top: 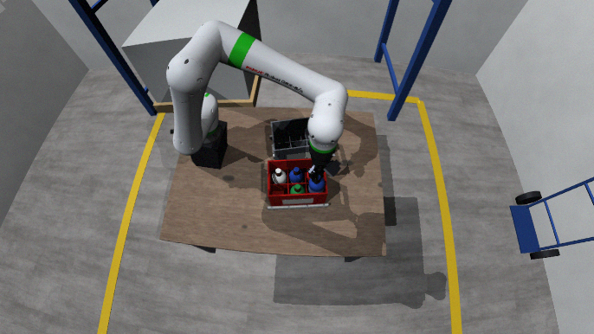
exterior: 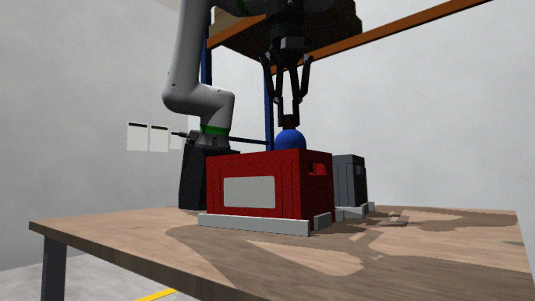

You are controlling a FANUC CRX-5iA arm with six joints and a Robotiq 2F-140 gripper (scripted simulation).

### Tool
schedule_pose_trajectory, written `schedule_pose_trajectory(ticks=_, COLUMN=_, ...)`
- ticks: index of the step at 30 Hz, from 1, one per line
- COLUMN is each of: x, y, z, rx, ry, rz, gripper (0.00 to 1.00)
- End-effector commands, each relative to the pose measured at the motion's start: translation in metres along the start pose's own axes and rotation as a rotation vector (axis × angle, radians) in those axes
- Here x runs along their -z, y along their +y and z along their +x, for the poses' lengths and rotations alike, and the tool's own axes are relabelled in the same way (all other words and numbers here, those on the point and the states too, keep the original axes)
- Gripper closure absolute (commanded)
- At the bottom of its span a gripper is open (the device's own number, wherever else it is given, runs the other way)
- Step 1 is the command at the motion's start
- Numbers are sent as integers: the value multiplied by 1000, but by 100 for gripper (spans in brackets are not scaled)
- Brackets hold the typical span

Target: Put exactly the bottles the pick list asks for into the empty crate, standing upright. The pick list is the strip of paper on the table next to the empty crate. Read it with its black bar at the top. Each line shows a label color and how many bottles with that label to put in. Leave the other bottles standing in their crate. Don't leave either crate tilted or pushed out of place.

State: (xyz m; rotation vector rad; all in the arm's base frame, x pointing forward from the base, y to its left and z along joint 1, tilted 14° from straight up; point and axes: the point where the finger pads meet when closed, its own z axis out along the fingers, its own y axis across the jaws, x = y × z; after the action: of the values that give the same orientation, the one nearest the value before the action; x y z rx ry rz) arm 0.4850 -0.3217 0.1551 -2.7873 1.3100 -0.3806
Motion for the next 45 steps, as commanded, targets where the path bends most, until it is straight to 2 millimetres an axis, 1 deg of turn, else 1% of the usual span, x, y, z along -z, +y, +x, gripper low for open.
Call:
schedule_pose_trajectory(ticks=1, x=5, y=0, z=1, rx=0, ry=2, rz=0, gripper=90)
schedule_pose_trajectory(ticks=45, x=70, y=0, z=1, rx=0, ry=2, rz=0, gripper=90)
